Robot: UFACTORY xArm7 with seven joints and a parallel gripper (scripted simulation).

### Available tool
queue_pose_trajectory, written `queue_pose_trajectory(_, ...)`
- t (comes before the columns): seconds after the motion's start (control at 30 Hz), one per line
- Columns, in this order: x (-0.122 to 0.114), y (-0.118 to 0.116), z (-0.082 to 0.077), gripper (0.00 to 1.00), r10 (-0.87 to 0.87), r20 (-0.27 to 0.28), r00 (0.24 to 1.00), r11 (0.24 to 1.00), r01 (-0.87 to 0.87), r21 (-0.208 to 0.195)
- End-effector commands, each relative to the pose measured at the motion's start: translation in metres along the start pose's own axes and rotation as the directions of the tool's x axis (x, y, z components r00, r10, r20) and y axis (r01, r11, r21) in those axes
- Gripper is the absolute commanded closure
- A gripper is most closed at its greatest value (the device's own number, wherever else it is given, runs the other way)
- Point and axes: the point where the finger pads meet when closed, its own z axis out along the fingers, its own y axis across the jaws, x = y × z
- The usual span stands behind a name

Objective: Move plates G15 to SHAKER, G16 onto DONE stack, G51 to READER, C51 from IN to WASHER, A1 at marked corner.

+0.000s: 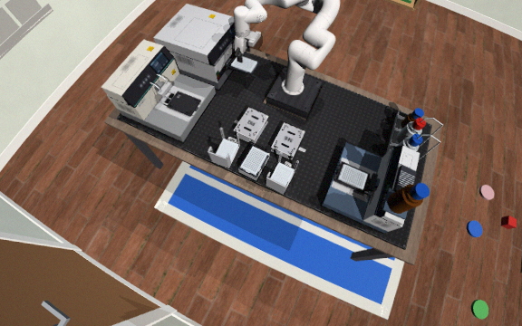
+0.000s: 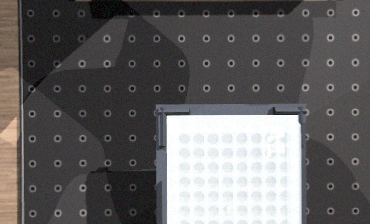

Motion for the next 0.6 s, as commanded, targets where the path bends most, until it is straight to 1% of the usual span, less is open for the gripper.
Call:
queue_pose_trajectory(0.0,-0.001,0.000,0.006,0.00,0.000,0.003,1.000,1.000,0.000,0.000)
queue_pose_trajectory(0.47,-0.001,0.000,0.022,0.00,0.000,0.003,1.000,1.000,0.000,0.000)
queue_pose_trajectory(0.57,-0.001,0.000,0.023,0.00,0.000,0.003,1.000,1.000,0.000,0.000)
